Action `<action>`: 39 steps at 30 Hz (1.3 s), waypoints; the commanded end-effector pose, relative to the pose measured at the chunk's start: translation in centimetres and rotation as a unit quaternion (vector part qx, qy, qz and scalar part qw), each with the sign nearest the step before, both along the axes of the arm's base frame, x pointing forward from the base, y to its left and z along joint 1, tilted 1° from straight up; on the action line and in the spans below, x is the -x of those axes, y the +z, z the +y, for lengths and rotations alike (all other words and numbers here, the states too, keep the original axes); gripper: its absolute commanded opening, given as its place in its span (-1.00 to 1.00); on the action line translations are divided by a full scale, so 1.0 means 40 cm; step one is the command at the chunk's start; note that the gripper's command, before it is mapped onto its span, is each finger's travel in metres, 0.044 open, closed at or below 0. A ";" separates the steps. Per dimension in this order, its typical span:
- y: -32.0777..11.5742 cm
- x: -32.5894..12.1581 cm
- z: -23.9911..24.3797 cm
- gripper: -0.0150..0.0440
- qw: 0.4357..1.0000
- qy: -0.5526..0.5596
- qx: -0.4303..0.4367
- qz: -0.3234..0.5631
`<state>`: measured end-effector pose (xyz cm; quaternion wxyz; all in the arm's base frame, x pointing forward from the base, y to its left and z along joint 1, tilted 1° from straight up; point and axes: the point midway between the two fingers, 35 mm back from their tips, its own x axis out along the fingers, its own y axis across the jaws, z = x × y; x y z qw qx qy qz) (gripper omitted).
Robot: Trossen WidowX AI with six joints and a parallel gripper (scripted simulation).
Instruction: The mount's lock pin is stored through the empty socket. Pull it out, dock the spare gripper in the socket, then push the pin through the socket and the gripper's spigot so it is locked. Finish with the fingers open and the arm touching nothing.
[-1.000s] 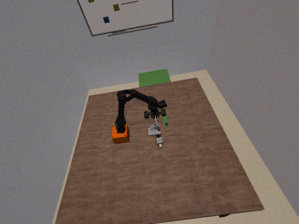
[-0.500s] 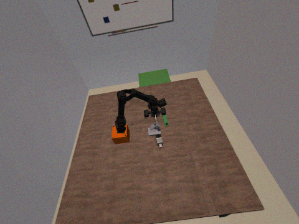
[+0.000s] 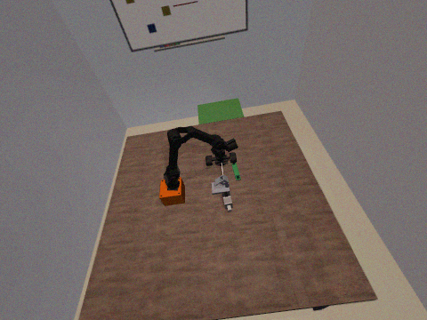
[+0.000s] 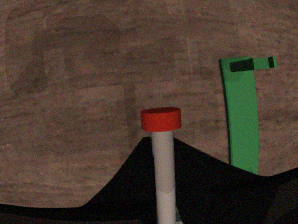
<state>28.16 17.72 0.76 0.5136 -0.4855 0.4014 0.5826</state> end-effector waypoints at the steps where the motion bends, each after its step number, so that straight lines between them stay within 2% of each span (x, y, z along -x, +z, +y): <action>1: 0.002 -0.001 0.010 -0.49 1.000 -0.001 0.001 0.000; 39: 0.017 0.010 0.089 -0.49 1.000 -0.002 0.005 0.008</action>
